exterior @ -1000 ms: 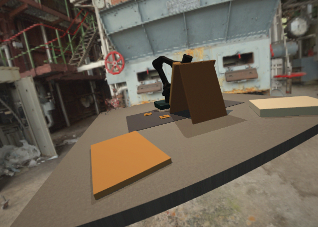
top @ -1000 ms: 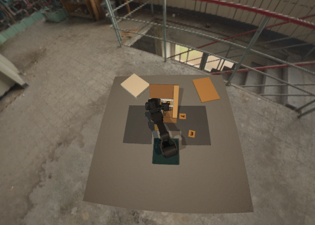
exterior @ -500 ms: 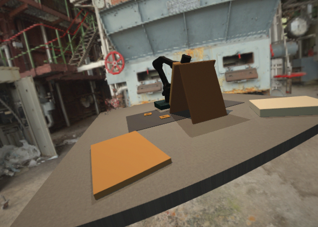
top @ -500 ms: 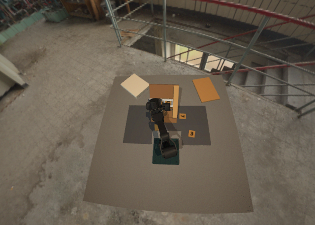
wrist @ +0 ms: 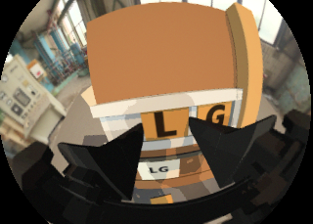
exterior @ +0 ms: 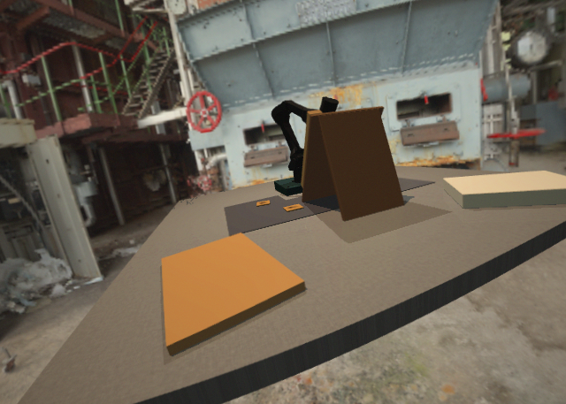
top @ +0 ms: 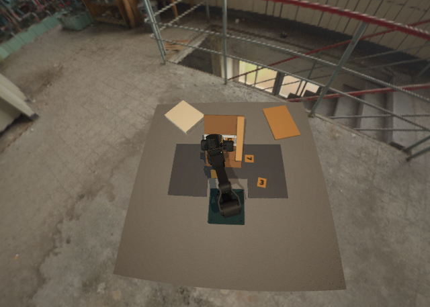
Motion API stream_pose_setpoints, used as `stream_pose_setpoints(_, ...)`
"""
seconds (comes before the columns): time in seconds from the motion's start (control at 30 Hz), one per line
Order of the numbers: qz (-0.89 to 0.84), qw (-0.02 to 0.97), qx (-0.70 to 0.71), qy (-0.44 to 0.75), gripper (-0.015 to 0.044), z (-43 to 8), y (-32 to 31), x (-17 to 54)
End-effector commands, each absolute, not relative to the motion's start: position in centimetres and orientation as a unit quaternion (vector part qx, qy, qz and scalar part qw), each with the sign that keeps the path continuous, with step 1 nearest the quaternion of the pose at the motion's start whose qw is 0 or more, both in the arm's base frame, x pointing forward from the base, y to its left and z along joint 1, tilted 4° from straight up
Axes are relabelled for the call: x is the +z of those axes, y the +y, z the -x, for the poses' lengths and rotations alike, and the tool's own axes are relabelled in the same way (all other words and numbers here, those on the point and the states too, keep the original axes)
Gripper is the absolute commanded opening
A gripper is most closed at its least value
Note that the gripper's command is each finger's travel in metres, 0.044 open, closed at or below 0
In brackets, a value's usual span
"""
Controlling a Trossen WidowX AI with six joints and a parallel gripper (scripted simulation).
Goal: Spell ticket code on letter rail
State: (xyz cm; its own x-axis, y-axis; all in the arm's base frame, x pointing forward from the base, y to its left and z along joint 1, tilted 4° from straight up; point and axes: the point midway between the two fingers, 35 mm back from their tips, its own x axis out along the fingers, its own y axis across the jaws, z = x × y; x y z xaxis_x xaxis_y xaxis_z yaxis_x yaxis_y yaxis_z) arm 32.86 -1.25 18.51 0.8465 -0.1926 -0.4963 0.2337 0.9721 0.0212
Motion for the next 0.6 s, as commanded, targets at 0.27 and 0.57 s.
stream_pose_setpoints(0.27,-0.04,0.96,-0.111,0.254,0.0105,-32.8,-1.49,18.5)
stream_pose_setpoints(0.57,-0.039,0.96,-0.11,0.254,0.0295,-32.16,-1.35,18.86)
